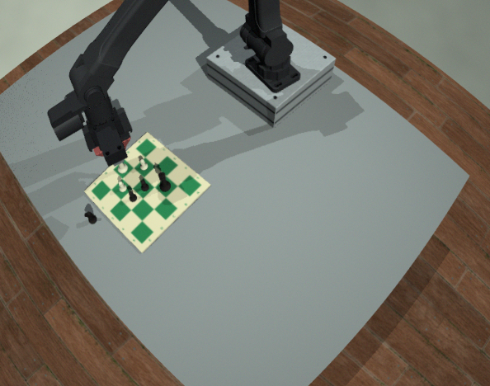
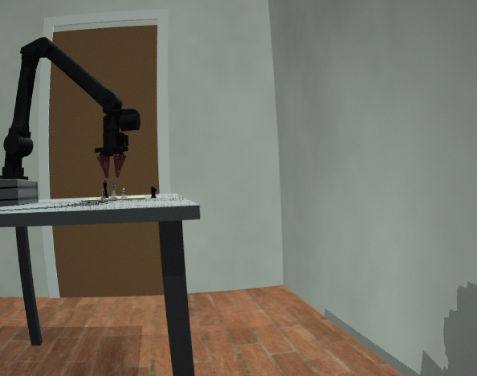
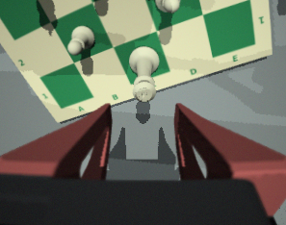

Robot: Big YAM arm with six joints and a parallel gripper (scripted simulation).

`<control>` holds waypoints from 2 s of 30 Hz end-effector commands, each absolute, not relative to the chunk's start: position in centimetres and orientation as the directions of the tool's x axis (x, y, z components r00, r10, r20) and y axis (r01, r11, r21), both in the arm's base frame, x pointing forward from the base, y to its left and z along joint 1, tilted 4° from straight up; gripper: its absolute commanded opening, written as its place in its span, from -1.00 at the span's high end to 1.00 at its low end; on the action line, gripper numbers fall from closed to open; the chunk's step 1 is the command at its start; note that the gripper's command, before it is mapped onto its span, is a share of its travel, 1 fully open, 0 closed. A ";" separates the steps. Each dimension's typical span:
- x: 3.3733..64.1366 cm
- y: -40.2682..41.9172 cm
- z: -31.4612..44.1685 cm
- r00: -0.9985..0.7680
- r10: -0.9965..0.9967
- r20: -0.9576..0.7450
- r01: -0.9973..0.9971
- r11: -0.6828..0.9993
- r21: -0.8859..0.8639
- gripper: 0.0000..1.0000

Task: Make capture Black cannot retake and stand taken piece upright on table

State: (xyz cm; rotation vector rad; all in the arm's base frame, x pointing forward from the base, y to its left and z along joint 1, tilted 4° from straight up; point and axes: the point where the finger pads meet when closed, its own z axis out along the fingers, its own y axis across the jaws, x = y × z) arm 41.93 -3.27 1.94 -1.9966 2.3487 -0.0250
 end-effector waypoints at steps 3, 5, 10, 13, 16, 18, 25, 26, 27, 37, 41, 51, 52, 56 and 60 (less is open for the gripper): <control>42.7 -3.2 1.3 -0.146 -0.988 -0.041 -0.987 0.149 -0.068 0.20; 42.7 -3.2 0.9 -0.146 -0.988 -0.041 -0.987 0.149 -0.067 0.20; 42.8 -3.0 -0.5 -0.146 -0.988 -0.041 -0.987 0.149 -0.067 0.20; 43.0 -2.9 -0.9 -0.146 -0.988 -0.041 -0.986 0.149 -0.070 0.20; 43.2 -2.8 -0.8 -0.146 -0.988 -0.042 -0.985 0.149 -0.083 0.20; 42.9 -2.8 -1.8 -0.148 -0.988 -0.041 -0.986 0.150 -0.067 0.20; 43.9 -2.9 -0.6 -0.148 -0.988 -0.044 -0.982 0.152 -0.111 0.20; 44.3 -2.9 -0.3 -0.148 -0.988 -0.045 -0.981 0.152 -0.119 0.20; 44.2 -2.9 -0.5 -0.148 -0.988 -0.045 -0.982 0.152 -0.114 0.20; 44.2 -2.9 -0.6 -0.148 -0.988 -0.044 -0.982 0.152 -0.112 0.20; 44.2 -2.9 -0.6 -0.148 -0.988 -0.044 -0.982 0.152 -0.112 0.20; 44.2 -2.9 -0.6 -0.148 -0.988 -0.044 -0.982 0.152 -0.112 0.20; 44.2 -2.9 -0.6 -0.148 -0.988 -0.044 -0.982 0.152 -0.112 0.20; 44.2 -2.9 -0.6 -0.148 -0.988 -0.044 -0.982 0.152 -0.112 0.20; 44.2 -2.9 -0.6 -0.148 -0.988 -0.044 -0.982 0.152 -0.112 0.20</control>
